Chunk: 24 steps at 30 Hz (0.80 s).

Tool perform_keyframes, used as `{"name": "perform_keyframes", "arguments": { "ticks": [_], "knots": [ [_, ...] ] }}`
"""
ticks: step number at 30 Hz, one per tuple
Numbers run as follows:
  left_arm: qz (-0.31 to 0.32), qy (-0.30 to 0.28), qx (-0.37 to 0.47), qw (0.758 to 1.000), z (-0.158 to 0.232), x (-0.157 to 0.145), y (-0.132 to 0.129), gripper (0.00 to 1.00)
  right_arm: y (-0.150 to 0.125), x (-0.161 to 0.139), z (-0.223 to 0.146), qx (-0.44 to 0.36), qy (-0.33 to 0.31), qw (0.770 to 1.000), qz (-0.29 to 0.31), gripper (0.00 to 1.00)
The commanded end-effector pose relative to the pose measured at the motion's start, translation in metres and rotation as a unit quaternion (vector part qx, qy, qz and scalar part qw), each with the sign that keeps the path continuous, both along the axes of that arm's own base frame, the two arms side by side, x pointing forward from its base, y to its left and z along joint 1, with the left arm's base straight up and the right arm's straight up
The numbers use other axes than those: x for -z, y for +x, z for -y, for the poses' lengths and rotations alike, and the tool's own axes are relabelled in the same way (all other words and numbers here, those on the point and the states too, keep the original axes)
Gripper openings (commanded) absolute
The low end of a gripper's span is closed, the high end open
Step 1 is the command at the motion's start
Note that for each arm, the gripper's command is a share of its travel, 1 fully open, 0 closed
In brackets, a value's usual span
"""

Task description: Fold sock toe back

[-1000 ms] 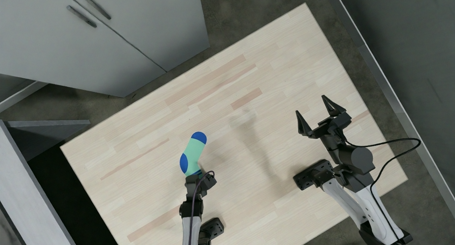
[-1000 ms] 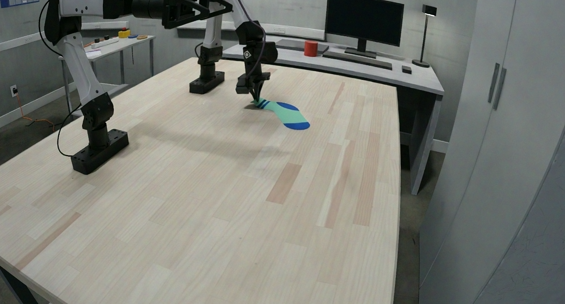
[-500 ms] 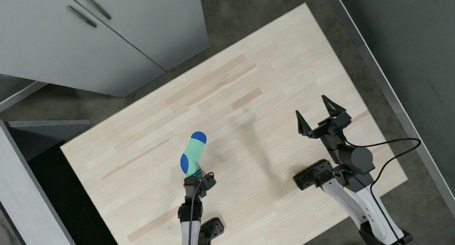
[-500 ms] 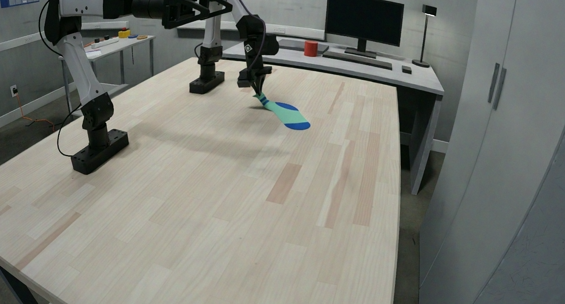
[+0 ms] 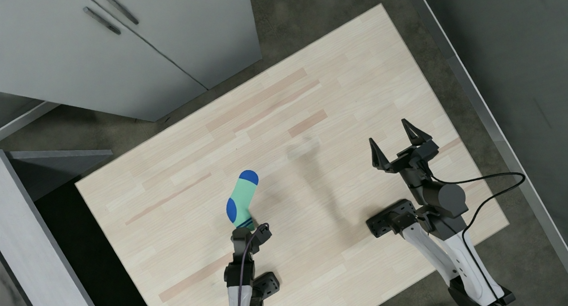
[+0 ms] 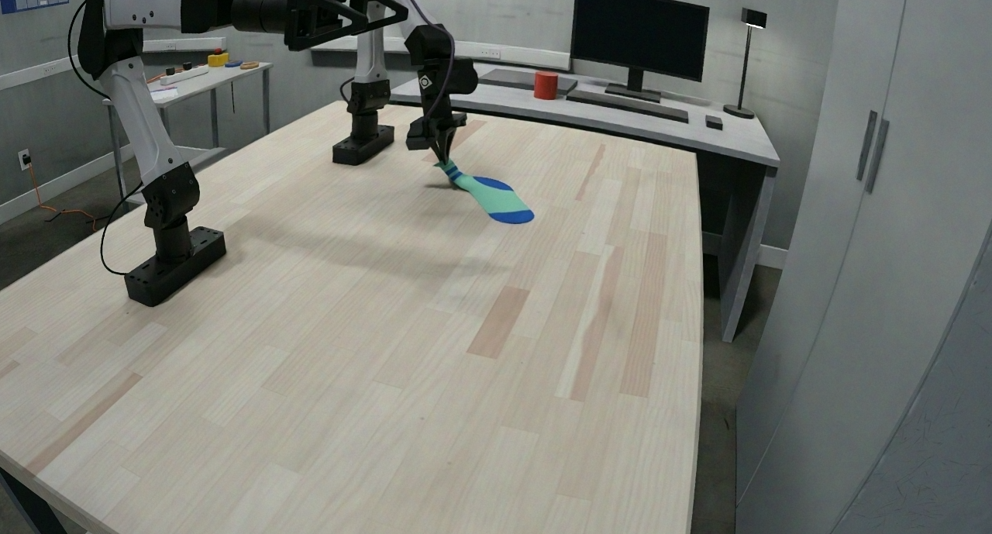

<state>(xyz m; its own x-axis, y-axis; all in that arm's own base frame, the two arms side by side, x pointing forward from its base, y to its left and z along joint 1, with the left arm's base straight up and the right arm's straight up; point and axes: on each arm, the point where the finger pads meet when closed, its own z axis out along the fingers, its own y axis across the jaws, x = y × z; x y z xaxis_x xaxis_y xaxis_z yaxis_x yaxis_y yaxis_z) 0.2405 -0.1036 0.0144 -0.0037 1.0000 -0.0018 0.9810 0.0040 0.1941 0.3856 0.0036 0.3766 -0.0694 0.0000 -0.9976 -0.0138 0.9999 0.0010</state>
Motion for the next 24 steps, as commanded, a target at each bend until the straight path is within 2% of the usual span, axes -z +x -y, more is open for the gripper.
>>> {"name": "perform_keyframes", "arguments": {
  "ticks": [1,2,12,15,17,18,19,24],
  "knots": [
    [0.018,-0.009,-0.006,1.000,0.002,-0.008,-0.001,0.03,-0.003,-0.014,-0.001,-0.002,-0.002,1.000,0.018,1.00],
    [0.006,0.000,-0.007,1.000,-0.002,-0.006,-0.009,0.03,-0.003,-0.014,-0.001,-0.002,-0.002,1.000,0.018,1.00],
    [0.008,0.001,-0.009,1.000,-0.009,-0.007,-0.026,0.03,-0.003,-0.014,-0.001,-0.002,-0.002,1.000,0.018,1.00],
    [0.038,-0.022,-0.014,0.999,-0.001,-0.017,-0.005,0.03,-0.003,-0.014,-0.001,-0.002,-0.002,1.000,0.018,1.00],
    [0.038,-0.022,-0.014,0.999,-0.001,-0.017,-0.005,0.03,-0.003,-0.014,-0.001,-0.002,-0.002,1.000,0.018,1.00],
    [0.033,-0.018,-0.010,0.999,-0.002,-0.014,-0.007,0.03,-0.003,-0.014,-0.001,-0.002,-0.002,1.000,0.018,1.00],
    [0.007,0.001,-0.008,1.000,-0.011,-0.006,-0.030,0.03,-0.003,-0.014,-0.001,-0.002,-0.002,1.000,0.018,1.00],
    [0.008,0.002,-0.009,1.000,-0.013,-0.007,-0.038,0.03,-0.003,-0.014,-0.001,-0.002,-0.002,1.000,0.018,1.00]
  ]
}}
